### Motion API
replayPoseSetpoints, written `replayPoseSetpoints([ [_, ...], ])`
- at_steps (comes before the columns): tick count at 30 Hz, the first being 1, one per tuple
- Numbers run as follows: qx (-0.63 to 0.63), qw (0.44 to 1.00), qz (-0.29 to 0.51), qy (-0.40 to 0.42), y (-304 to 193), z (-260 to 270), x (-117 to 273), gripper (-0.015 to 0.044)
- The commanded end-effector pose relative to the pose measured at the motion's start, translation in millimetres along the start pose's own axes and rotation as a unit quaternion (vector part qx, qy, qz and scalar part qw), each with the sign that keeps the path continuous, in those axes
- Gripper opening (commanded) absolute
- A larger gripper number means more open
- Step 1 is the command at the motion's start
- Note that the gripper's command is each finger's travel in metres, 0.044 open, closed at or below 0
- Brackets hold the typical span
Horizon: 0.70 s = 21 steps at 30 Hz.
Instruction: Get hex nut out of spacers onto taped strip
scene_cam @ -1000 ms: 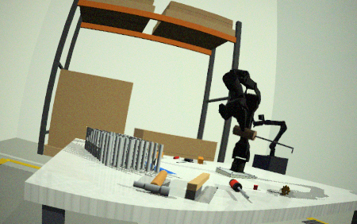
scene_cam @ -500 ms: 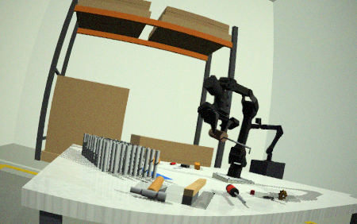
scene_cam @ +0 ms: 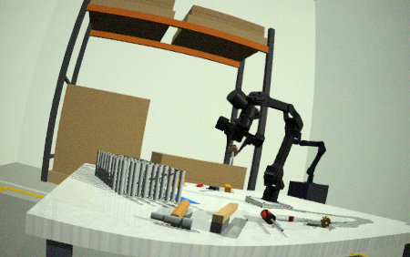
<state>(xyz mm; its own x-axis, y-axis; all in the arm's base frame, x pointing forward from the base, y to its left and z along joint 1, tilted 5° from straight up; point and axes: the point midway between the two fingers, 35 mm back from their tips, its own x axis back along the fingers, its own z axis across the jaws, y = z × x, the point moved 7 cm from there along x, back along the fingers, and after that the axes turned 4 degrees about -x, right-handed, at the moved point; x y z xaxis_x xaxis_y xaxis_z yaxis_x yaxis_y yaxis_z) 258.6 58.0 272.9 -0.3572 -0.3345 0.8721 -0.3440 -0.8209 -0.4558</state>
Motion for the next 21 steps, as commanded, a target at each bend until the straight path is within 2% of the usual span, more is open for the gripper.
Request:
replayPoseSetpoints([
  [1,-0.057,0.998,-0.007,0.035,17.6,5.7,7.3,0.0],
  [11,-0.203,0.972,-0.027,0.117,65.2,13.8,21.4,0.0],
  [21,-0.343,0.917,-0.041,0.2,111.4,12.3,34.9,0.0],
])
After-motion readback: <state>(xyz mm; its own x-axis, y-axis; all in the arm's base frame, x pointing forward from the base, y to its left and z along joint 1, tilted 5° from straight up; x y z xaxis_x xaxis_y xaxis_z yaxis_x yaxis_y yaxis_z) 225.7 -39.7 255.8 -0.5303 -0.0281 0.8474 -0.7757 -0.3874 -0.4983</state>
